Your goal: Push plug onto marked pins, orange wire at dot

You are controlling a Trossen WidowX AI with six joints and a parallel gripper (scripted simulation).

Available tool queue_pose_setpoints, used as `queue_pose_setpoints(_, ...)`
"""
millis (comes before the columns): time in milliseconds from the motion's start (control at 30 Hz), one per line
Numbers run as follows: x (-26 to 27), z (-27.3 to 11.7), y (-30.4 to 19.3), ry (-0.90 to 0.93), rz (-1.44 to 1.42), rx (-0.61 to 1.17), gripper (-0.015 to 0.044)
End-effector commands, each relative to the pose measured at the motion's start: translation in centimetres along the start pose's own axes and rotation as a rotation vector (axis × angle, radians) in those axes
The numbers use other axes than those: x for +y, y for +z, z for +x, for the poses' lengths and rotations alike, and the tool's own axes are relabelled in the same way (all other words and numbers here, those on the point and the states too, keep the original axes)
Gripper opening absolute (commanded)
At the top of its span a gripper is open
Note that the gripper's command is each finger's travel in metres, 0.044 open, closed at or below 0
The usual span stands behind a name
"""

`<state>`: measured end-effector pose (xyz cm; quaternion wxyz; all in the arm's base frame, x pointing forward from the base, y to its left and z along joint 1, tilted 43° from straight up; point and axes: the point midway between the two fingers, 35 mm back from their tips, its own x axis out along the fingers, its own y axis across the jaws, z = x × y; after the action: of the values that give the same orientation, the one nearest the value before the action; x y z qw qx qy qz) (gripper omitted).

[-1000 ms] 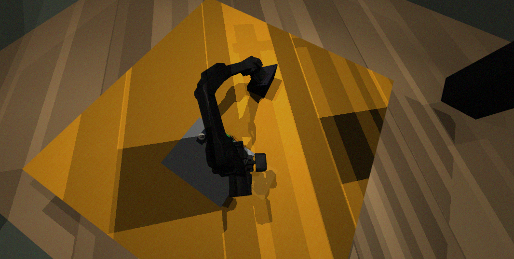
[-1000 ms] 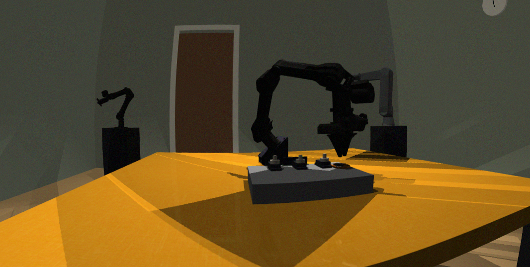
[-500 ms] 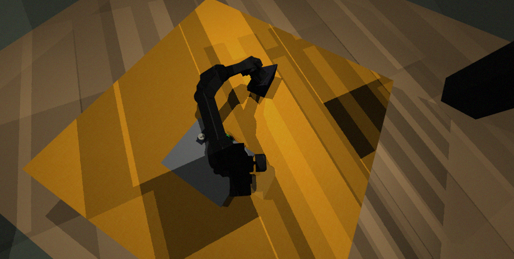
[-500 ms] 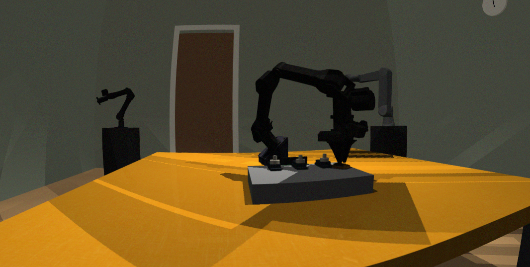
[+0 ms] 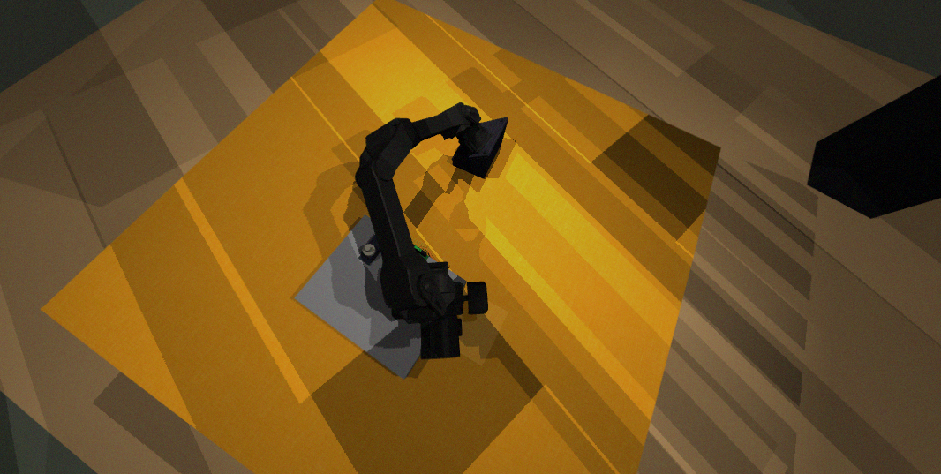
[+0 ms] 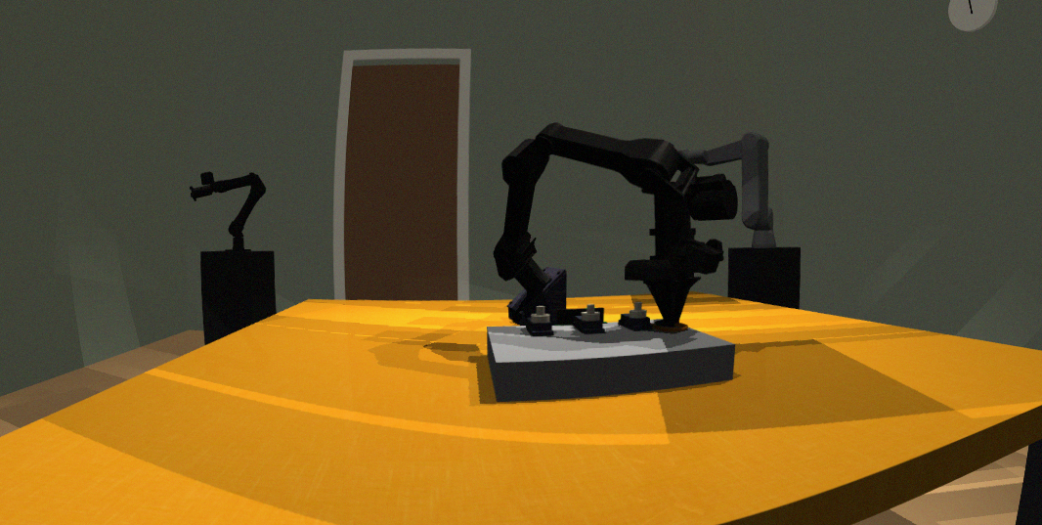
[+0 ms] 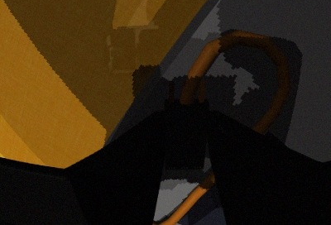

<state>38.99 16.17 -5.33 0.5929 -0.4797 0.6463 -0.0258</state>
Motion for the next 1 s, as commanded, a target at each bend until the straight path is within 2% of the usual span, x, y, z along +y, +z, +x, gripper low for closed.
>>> queue_pose_setpoints(0,0.0,-0.6,0.0,-0.002,-0.006,0.003,0.0)
queue_pose_setpoints(333,0.1,-5.3,0.0,0.0,-0.006,0.003,0.0)
queue_pose_setpoints(500,0.1,-5.7,-0.2,0.0,-0.024,0.003,0.0)
queue_pose_setpoints(967,-0.3,-6.6,-3.0,0.001,-0.475,0.004,0.0)
